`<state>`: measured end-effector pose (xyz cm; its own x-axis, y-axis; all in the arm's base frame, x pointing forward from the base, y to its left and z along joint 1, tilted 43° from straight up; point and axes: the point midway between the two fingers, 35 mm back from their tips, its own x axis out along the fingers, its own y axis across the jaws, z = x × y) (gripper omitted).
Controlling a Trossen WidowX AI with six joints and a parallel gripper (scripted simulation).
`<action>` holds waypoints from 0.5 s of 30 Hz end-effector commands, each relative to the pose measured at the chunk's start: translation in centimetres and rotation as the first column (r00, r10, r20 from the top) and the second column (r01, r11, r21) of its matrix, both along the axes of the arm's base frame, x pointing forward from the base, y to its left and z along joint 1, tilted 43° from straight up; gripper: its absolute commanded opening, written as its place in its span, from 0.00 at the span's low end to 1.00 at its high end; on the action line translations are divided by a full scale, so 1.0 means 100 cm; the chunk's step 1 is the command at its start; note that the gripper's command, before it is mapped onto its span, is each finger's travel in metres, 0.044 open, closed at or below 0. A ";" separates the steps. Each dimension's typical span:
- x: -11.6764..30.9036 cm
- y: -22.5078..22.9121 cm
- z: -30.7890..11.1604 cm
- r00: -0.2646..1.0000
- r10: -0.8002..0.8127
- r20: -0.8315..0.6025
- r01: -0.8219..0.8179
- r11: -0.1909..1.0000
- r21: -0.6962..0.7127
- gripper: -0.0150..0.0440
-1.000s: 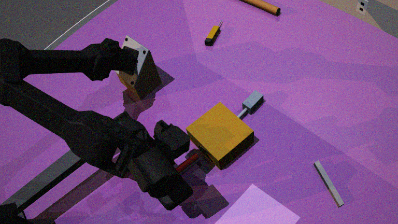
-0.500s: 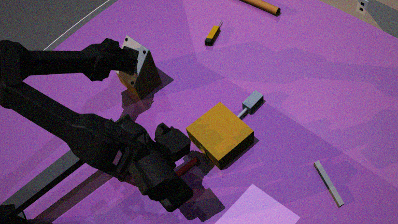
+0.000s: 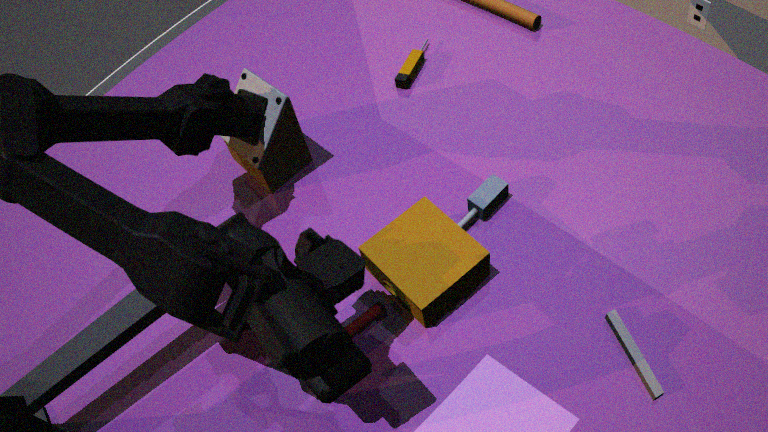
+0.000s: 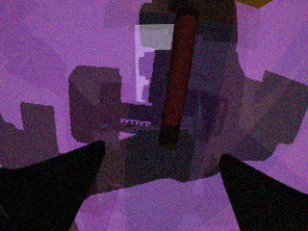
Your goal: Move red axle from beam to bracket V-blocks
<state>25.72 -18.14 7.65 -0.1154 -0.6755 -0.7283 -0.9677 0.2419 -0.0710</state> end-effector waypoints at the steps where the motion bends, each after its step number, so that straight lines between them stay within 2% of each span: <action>1: 0.003 0.005 0.008 1.000 0.000 0.011 0.000 1.000 -0.006 1.00; 15: 0.006 0.022 0.026 1.000 0.000 0.011 0.000 1.000 -0.005 1.00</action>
<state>26.04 -16.37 9.60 -0.1141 -0.6754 -0.7286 -0.9676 0.2417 -0.0725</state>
